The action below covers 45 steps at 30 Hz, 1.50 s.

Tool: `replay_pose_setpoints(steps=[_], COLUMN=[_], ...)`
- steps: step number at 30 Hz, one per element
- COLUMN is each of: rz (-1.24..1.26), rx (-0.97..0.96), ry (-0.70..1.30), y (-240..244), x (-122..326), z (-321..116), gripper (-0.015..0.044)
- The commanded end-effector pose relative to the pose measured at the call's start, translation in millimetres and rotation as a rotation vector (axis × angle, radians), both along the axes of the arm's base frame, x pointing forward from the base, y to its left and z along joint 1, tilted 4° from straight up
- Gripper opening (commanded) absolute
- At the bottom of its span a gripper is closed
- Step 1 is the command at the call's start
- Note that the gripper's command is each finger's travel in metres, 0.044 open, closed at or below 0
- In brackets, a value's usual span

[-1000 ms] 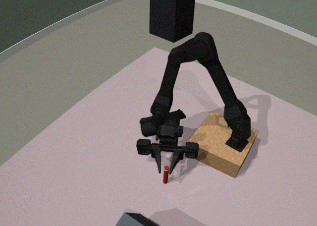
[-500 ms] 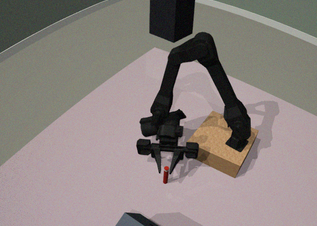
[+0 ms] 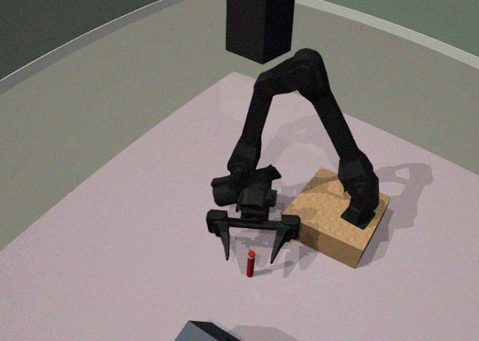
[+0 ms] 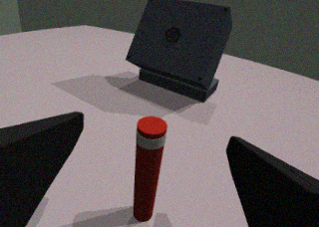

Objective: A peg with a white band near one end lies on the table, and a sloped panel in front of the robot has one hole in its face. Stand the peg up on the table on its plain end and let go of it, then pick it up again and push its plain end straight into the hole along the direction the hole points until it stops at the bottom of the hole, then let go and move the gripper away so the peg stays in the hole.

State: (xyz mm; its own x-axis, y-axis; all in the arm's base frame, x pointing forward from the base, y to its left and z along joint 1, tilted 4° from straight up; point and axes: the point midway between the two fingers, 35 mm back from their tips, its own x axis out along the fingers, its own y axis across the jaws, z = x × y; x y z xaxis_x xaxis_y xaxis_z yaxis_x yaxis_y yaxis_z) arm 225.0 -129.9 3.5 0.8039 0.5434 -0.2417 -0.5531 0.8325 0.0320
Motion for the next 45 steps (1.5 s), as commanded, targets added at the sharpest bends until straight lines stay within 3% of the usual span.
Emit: replay_pose_setpoints(steps=[1, 7, 18, 28, 45], rz=[0.000, 0.000, 0.000, 0.012, 0.222], rx=[0.000, 0.000, -0.001, -0.004, -0.161], ry=[0.001, 0.000, -0.002, 0.018, 0.516], y=[0, -2, 7, 10, 40], x=[0, 2, 9, 9, 9], z=[0, 9, 158, 158, 108], gripper=[0.0440, 0.0440, 0.0440, 0.0440, 0.0440])
